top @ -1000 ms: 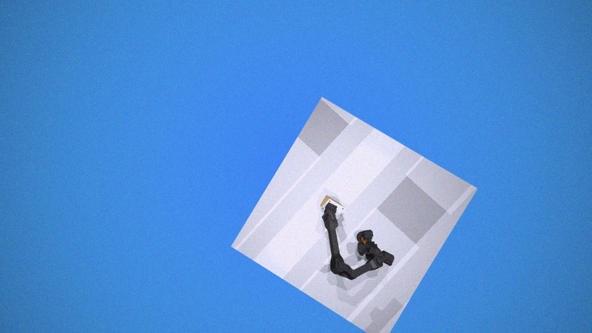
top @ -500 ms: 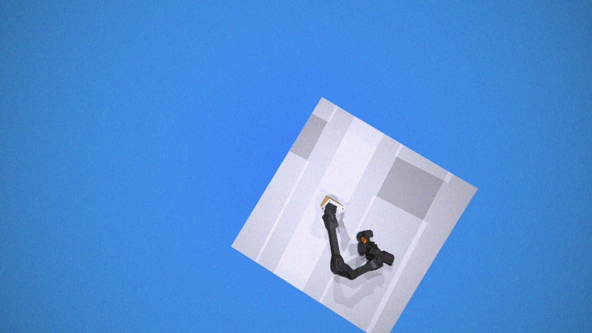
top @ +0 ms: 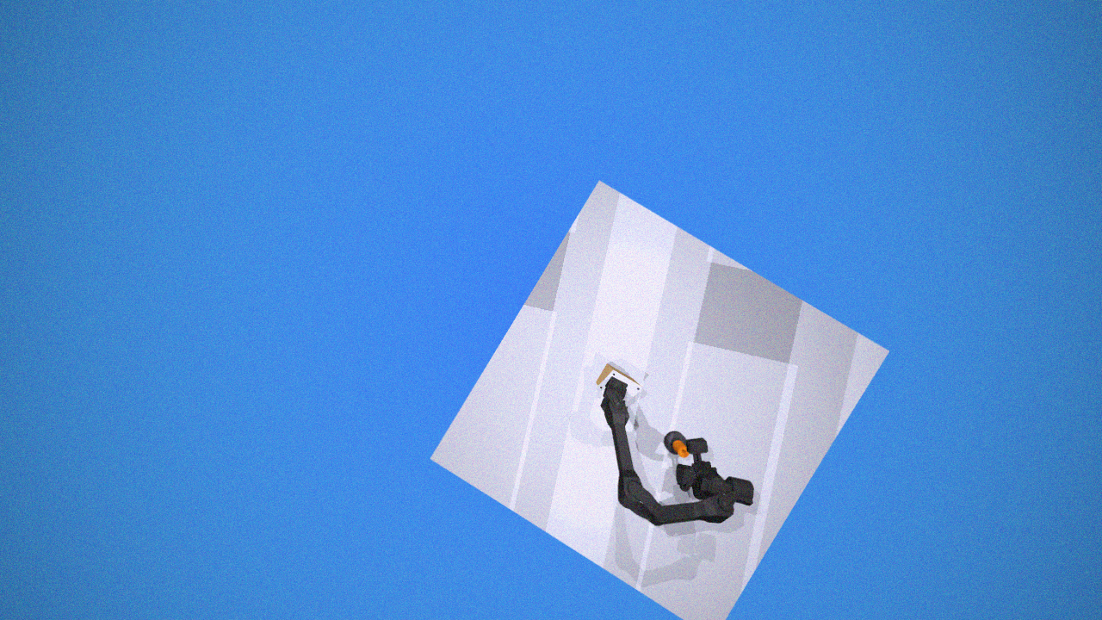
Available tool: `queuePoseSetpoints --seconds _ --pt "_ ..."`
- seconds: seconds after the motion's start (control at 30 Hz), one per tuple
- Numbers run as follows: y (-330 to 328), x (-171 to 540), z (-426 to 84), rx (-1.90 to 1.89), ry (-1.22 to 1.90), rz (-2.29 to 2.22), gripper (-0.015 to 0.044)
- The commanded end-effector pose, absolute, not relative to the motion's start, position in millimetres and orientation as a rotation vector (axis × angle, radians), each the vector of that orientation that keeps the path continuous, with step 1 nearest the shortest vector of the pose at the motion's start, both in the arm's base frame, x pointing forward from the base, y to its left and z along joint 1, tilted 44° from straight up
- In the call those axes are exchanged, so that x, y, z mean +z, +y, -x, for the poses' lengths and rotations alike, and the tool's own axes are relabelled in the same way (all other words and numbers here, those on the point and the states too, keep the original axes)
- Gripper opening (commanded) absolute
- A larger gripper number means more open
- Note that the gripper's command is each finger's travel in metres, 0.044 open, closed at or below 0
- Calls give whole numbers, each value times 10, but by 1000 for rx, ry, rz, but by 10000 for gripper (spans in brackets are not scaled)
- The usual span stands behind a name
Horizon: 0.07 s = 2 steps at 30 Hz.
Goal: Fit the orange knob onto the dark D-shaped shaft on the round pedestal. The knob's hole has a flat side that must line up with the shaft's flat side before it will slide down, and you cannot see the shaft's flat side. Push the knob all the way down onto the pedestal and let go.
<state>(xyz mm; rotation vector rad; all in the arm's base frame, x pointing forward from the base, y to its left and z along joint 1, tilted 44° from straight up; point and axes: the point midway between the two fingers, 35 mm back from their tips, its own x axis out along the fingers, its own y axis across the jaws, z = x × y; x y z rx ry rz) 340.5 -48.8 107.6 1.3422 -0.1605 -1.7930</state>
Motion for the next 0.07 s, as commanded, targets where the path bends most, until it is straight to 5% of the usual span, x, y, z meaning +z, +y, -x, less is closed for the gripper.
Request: queuePoseSetpoints --seconds 0.0,0.03 --pt "-479 1069 -3407 -1799 -160 -1345 440" --pt "-479 1069 -3407 -1799 -160 -1345 440"
